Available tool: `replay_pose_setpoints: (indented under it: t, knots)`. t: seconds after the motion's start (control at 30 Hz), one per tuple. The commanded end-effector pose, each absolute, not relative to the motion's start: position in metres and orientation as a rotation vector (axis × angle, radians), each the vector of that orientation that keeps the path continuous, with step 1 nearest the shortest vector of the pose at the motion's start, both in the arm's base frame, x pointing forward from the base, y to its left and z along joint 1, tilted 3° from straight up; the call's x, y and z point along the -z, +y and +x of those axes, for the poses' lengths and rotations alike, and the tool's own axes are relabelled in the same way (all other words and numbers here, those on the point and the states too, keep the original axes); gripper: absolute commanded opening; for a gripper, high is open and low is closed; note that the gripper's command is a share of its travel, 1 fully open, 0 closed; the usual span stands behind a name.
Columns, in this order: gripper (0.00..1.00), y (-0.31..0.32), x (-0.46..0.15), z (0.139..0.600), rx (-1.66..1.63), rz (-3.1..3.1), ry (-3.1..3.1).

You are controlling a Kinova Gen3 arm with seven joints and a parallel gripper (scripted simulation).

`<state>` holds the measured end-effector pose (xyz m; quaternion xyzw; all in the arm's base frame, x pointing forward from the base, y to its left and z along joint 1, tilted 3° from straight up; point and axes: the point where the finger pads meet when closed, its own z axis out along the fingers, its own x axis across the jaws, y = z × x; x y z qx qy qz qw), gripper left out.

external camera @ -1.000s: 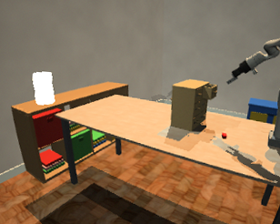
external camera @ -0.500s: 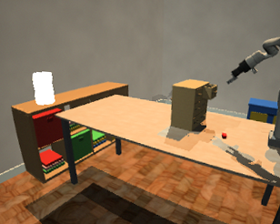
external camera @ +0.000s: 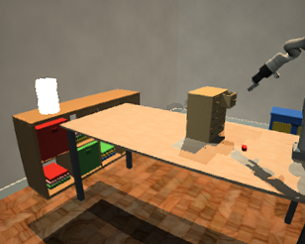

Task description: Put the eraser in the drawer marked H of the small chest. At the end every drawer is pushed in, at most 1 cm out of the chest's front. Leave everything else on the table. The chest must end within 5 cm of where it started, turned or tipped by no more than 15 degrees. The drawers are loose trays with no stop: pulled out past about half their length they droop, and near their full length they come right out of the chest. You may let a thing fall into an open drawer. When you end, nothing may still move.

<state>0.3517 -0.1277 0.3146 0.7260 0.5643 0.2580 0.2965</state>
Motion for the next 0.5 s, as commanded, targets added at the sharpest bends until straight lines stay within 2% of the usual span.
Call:
replay_pose_setpoints:
  t: [0.0,0.47]
  knots:
    - [1.0,-0.1322,-0.3176,0.3531,-0.679,1.938,1.493]
    - [1.0,-0.1323,-0.3226,0.3528,-0.608,2.02,1.56]
